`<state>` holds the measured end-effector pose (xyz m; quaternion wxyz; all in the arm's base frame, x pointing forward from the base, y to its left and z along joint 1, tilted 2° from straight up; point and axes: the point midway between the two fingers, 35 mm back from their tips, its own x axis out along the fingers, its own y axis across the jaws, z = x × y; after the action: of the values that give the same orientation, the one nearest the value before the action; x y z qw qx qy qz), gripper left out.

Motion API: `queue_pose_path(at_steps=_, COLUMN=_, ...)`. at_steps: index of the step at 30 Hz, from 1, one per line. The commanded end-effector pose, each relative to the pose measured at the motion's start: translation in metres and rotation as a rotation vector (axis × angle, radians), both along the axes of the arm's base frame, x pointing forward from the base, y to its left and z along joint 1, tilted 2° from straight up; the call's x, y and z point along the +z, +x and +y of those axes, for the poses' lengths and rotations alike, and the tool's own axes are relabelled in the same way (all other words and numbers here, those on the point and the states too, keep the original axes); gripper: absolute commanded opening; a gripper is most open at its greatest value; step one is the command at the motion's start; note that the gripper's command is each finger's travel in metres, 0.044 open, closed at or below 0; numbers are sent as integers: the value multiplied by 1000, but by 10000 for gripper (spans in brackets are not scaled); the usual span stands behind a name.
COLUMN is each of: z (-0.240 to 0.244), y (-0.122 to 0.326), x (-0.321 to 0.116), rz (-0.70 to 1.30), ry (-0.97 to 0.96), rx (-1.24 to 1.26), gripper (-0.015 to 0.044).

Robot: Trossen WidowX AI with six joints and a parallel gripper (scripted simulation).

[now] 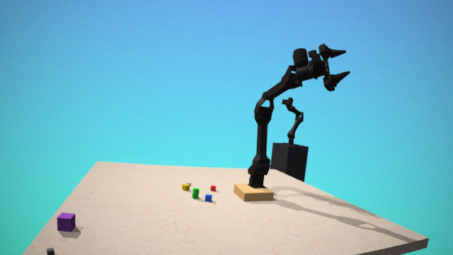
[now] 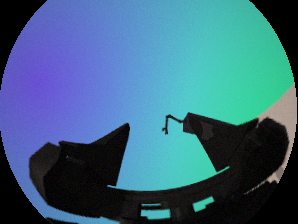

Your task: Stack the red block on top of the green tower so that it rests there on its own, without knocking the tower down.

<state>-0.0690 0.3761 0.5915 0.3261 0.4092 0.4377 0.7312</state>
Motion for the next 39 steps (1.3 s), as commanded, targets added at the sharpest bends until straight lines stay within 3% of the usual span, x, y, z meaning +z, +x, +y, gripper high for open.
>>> queue_pose_path(at_steps=1, z=15, y=39, x=-25, rz=-47, ry=-58, rx=-131, gripper=440)
queue_pose_path(at_steps=20, z=5, y=230, x=-147, rz=-255, ry=-405, rx=-668, gripper=440)
queue_pose_path(at_steps=39, z=-128, y=383, x=-285, rz=-313, ry=-921, rx=-1065, gripper=440)
